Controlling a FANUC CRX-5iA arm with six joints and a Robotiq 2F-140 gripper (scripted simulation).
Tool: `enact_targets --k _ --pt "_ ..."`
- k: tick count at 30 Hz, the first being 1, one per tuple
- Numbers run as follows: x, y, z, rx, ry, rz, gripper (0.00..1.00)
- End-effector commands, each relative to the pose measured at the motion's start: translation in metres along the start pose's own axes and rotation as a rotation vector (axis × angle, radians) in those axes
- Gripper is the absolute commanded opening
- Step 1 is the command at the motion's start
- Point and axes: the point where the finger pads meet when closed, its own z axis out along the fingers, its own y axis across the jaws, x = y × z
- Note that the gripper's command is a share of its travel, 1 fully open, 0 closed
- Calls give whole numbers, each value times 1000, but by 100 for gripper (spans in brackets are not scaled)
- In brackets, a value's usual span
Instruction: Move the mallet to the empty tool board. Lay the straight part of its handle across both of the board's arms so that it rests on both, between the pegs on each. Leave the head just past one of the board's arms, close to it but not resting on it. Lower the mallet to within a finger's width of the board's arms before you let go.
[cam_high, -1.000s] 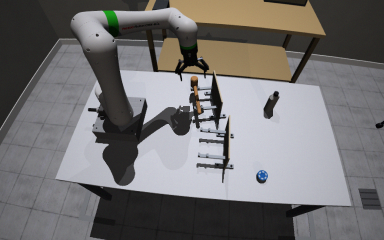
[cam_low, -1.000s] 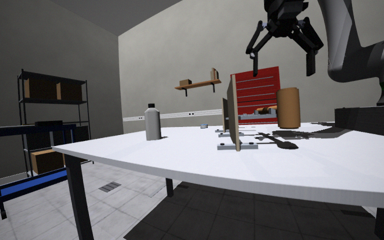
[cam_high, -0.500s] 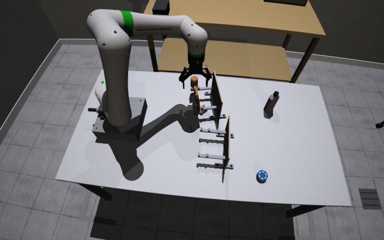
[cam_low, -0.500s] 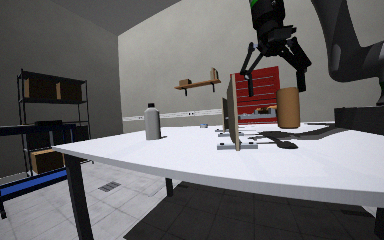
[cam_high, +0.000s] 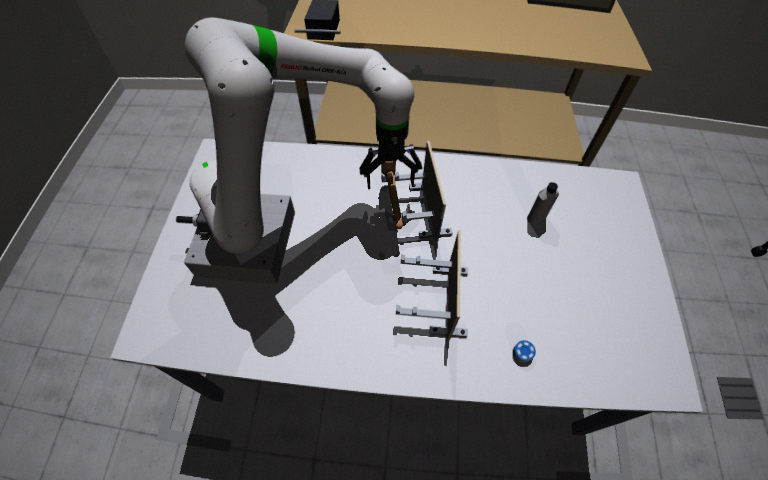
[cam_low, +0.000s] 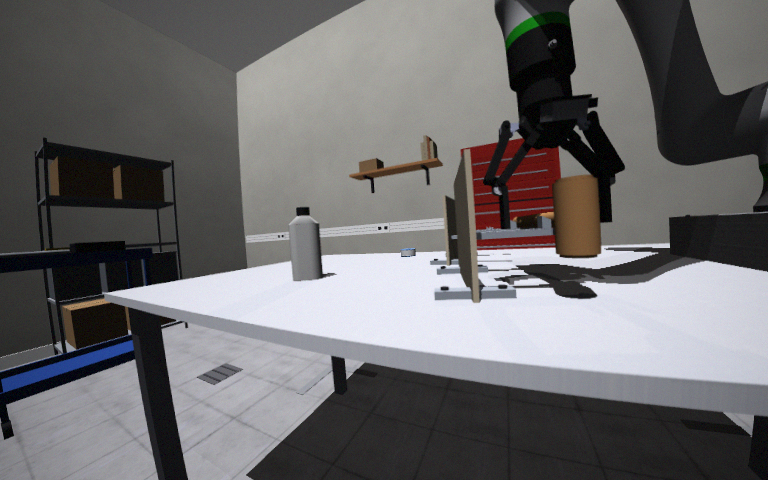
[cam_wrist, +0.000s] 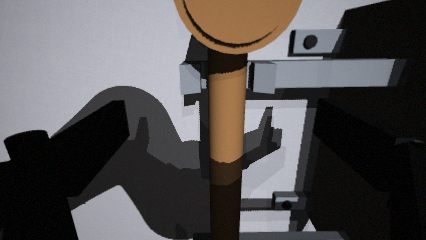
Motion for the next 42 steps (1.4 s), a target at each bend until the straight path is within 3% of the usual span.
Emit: enact_targets --k 1,36,42 --pt "0 1 -1 -1 0 0 10" --pt "0 1 -2 -2 0 0 10" --pt "1 2 -74 -2 0 0 10"
